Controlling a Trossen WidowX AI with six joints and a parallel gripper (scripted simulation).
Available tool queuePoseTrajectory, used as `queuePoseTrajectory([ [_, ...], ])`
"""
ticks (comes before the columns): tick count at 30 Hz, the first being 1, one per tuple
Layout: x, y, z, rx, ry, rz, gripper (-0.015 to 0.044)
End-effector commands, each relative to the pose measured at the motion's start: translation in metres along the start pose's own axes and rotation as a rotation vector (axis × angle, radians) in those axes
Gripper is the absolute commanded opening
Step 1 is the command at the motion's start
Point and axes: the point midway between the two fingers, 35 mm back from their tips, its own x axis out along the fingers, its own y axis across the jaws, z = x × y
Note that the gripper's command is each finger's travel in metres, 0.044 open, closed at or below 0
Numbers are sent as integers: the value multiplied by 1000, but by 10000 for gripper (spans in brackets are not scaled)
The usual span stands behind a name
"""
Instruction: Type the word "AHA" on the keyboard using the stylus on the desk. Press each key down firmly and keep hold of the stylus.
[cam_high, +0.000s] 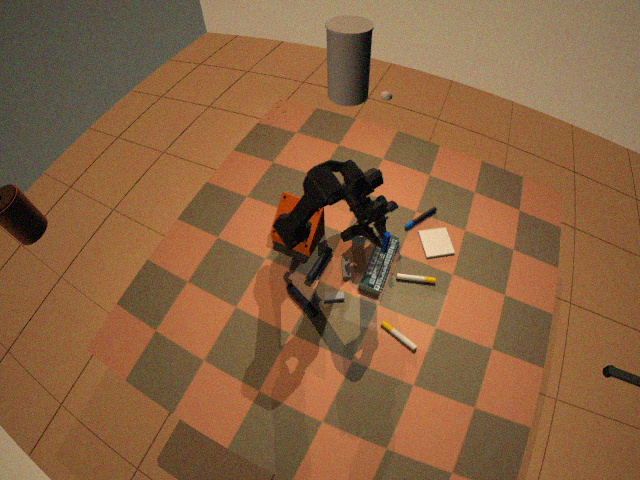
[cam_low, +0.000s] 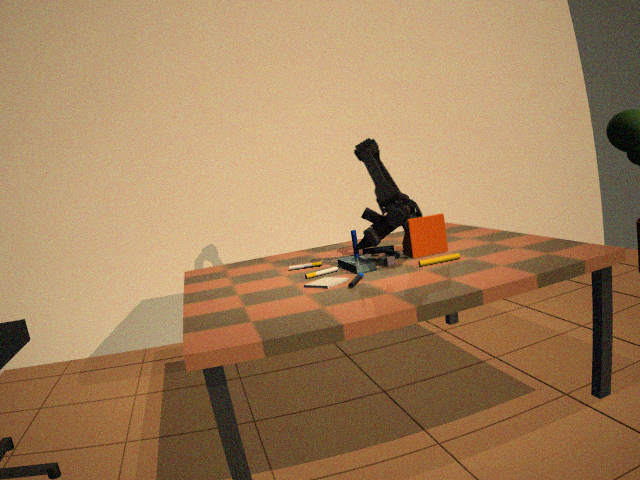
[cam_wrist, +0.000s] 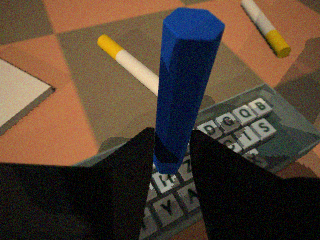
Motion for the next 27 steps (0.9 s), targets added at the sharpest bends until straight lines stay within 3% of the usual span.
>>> queuePoseTrajectory([
  [1,0,0,0,-9,-3,0,81],
  [27,-17,0,29,-24,-7,-1,85],
])
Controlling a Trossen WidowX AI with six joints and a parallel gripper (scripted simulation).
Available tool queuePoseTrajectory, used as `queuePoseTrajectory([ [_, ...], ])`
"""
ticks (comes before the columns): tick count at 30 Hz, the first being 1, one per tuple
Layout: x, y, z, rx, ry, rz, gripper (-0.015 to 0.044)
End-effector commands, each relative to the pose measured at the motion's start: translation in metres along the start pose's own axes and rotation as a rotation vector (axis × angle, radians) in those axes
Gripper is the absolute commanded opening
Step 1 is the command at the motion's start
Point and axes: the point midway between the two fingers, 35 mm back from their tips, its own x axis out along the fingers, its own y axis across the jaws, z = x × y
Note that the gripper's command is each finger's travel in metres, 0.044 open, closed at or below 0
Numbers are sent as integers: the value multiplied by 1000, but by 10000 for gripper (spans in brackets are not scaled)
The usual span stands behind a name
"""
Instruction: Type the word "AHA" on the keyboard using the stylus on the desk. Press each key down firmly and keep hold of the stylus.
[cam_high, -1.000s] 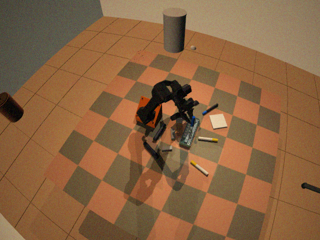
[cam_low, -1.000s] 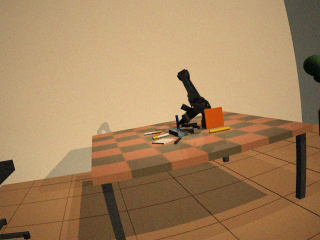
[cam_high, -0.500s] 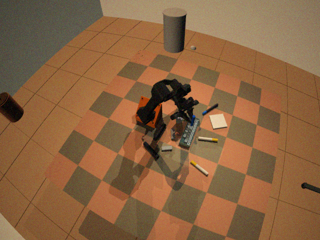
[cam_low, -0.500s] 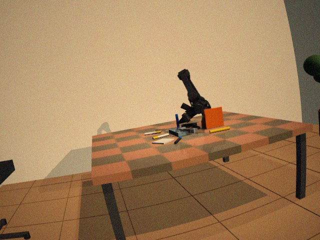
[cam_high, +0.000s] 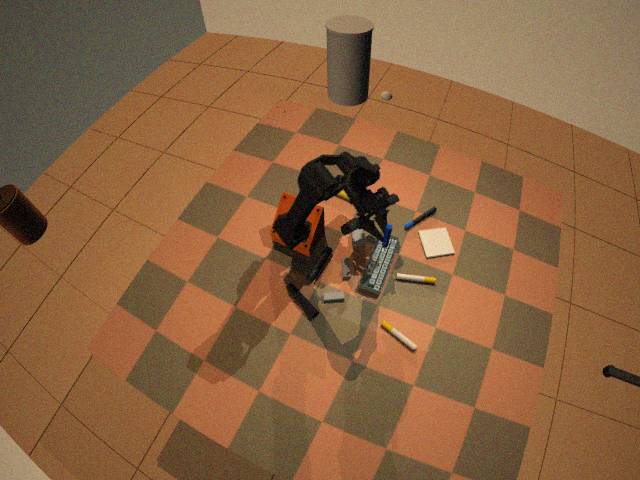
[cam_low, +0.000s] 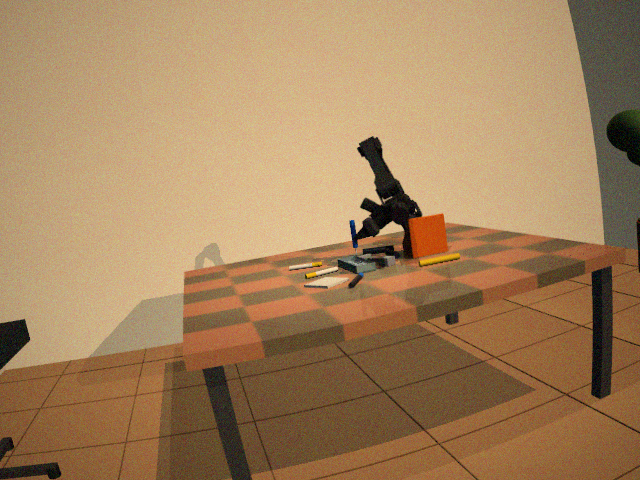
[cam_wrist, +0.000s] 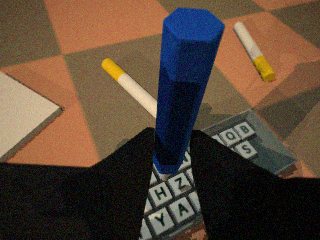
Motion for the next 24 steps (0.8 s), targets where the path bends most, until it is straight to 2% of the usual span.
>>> queuePoseTrajectory([
  [1,0,0,0,-1,0,0,78],
  [3,0,0,0,-1,0,0,65],
  [6,-2,-3,0,3,2,2,0],
  [13,-13,-18,-1,17,8,7,0],
  [24,-3,-18,-18,17,6,5,0],
])
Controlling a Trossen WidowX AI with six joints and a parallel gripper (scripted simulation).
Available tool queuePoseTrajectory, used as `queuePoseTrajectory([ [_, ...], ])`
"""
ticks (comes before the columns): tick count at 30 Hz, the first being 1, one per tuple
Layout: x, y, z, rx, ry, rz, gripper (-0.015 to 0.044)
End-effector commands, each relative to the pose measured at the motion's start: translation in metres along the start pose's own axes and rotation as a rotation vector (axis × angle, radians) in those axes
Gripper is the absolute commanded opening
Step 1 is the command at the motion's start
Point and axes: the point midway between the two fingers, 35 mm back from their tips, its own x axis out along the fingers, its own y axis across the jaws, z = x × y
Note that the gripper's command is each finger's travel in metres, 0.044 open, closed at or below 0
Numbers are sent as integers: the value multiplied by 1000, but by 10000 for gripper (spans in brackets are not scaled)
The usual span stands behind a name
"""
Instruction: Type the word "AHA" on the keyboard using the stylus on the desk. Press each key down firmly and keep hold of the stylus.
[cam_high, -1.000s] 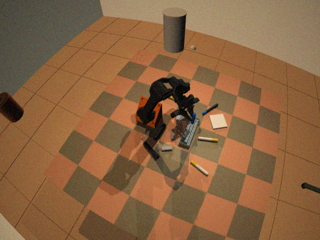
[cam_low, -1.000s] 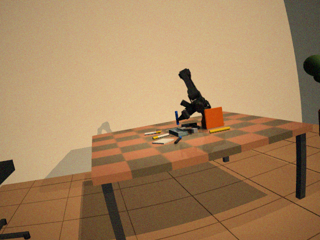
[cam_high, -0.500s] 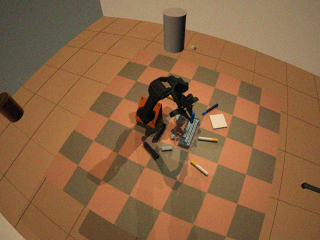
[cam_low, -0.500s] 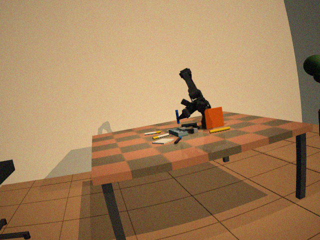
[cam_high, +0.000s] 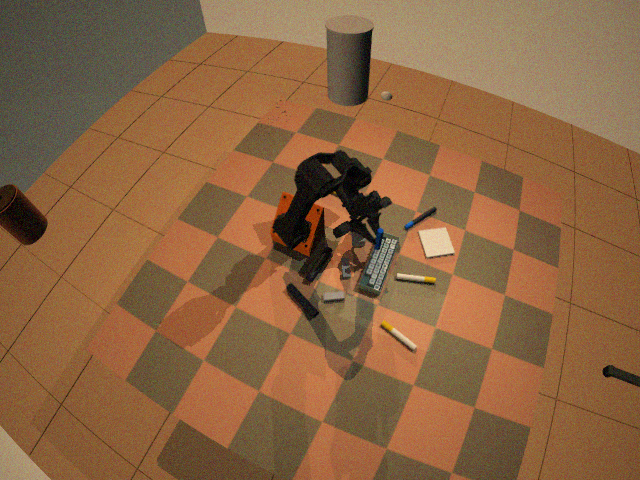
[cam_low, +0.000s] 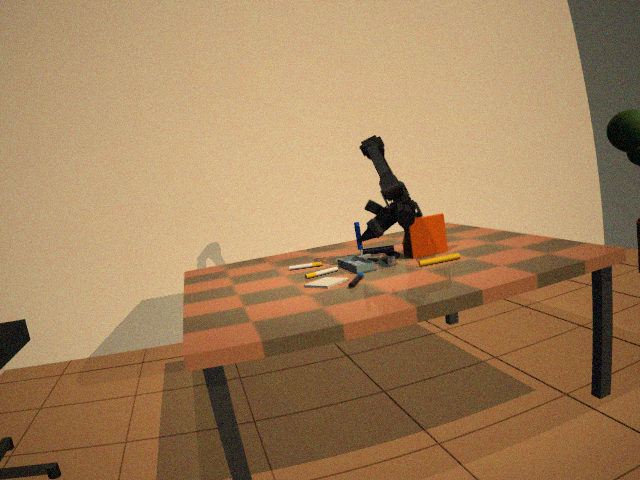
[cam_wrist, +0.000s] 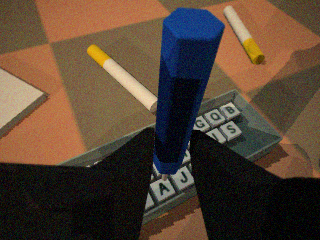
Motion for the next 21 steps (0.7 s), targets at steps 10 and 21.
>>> queuePoseTrajectory([
  [10,4,1,-6,-12,-7,3,81],
  [21,7,1,-12,-12,-7,3,81],
])
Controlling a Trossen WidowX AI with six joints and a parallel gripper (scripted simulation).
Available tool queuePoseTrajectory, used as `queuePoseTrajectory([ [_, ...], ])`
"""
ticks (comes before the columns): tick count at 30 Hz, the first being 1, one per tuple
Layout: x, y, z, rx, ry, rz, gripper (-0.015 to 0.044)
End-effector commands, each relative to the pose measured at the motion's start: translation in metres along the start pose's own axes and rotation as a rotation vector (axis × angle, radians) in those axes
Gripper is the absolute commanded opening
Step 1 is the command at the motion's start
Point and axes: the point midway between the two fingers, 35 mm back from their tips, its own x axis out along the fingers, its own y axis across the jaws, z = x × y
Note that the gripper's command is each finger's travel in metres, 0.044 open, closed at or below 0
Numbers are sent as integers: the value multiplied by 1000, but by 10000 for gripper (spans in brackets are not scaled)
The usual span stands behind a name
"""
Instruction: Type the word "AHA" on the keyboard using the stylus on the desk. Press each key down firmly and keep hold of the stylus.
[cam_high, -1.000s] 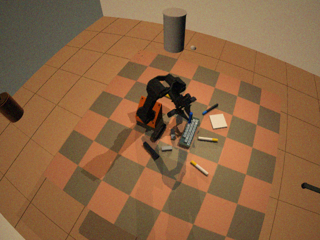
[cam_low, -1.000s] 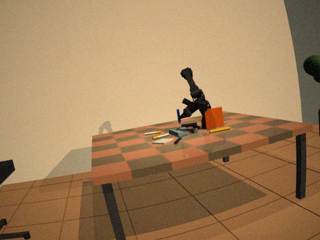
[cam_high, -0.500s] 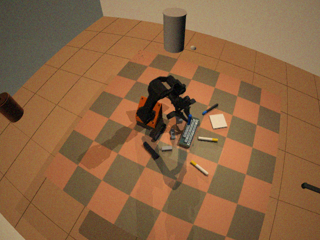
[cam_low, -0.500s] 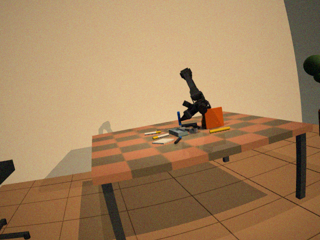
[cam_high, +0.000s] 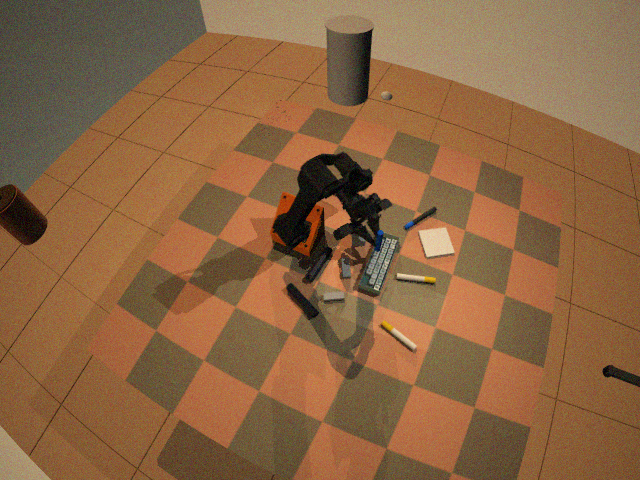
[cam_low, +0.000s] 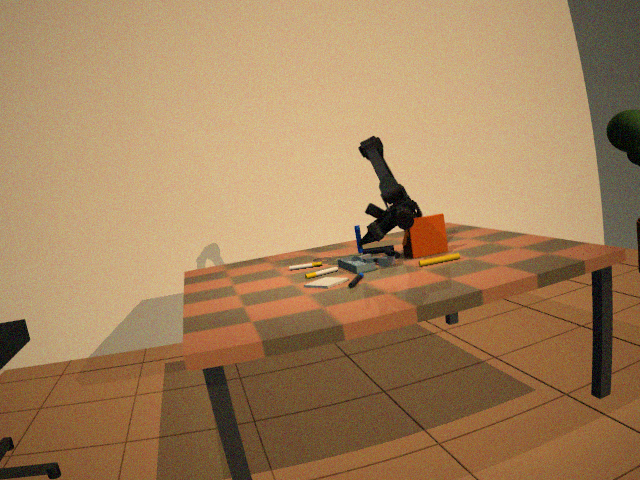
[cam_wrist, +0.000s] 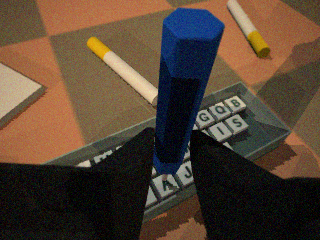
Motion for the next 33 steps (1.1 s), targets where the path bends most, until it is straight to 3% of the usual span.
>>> queuePoseTrajectory([
  [1,2,0,-3,-13,-6,1,81],
  [33,6,0,-11,-13,-6,0,81],
])
